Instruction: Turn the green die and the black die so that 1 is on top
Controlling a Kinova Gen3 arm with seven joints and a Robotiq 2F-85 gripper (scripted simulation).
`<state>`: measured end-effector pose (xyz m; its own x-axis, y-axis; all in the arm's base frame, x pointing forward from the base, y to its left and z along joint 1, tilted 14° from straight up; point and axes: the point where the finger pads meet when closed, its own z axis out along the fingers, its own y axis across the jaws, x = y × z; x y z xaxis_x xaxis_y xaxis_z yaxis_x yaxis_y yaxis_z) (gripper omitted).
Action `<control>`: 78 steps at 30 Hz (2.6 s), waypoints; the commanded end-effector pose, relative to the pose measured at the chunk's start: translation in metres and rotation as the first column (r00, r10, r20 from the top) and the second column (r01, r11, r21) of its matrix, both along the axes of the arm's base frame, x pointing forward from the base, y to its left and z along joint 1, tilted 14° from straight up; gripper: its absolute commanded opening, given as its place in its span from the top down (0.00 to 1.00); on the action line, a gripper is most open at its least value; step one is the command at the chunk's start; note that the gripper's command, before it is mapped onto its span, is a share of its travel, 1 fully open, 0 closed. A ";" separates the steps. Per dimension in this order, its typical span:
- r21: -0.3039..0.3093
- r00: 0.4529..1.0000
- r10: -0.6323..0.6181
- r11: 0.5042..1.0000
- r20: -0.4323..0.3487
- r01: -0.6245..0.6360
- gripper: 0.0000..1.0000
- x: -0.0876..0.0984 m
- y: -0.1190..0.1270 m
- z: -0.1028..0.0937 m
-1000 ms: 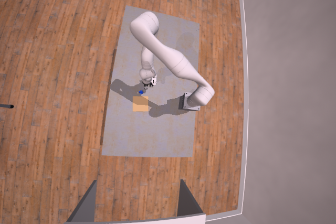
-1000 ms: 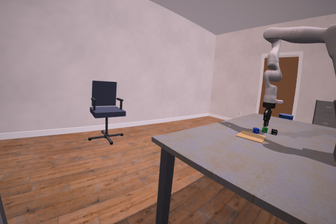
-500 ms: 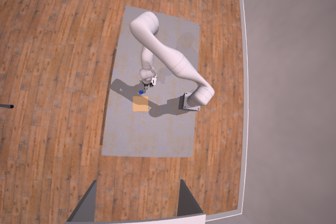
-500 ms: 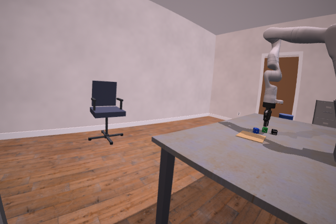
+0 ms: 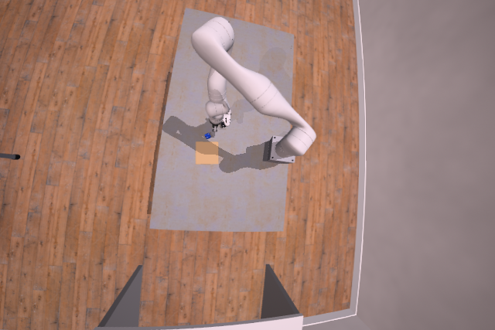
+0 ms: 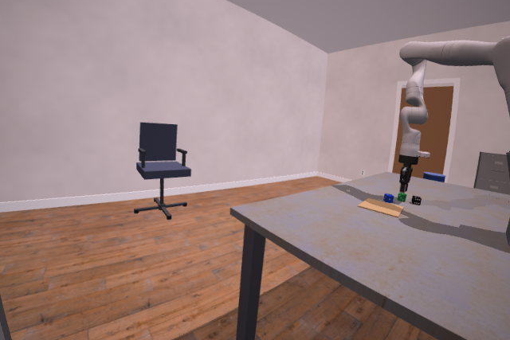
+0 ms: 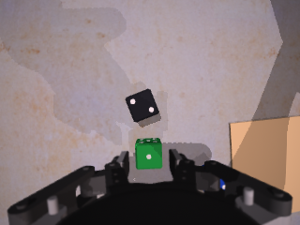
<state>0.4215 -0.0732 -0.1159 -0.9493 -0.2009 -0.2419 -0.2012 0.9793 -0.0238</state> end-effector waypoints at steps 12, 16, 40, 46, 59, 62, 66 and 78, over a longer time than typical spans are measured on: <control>0.000 1.000 0.000 1.000 0.001 0.000 0.54 0.001 0.000 0.001; 0.000 1.000 0.000 1.000 0.001 0.000 0.54 0.001 0.000 0.001; 0.000 1.000 0.000 1.000 0.001 0.000 0.54 0.001 0.000 0.001; 0.000 1.000 0.000 1.000 0.001 0.000 0.54 0.001 0.000 0.001; 0.000 1.000 0.000 1.000 0.001 0.000 0.54 0.002 0.000 -0.004; 0.000 1.000 0.000 1.000 0.001 0.000 0.54 0.003 0.000 -0.007; 0.000 1.000 0.000 1.000 0.001 0.000 0.54 0.005 0.000 -0.015; 0.000 1.000 0.000 1.000 0.001 0.000 0.54 0.009 0.001 -0.033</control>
<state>0.4321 -0.0736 -0.1455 -0.9480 -0.2019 -0.2461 -0.2014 0.9791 -0.0274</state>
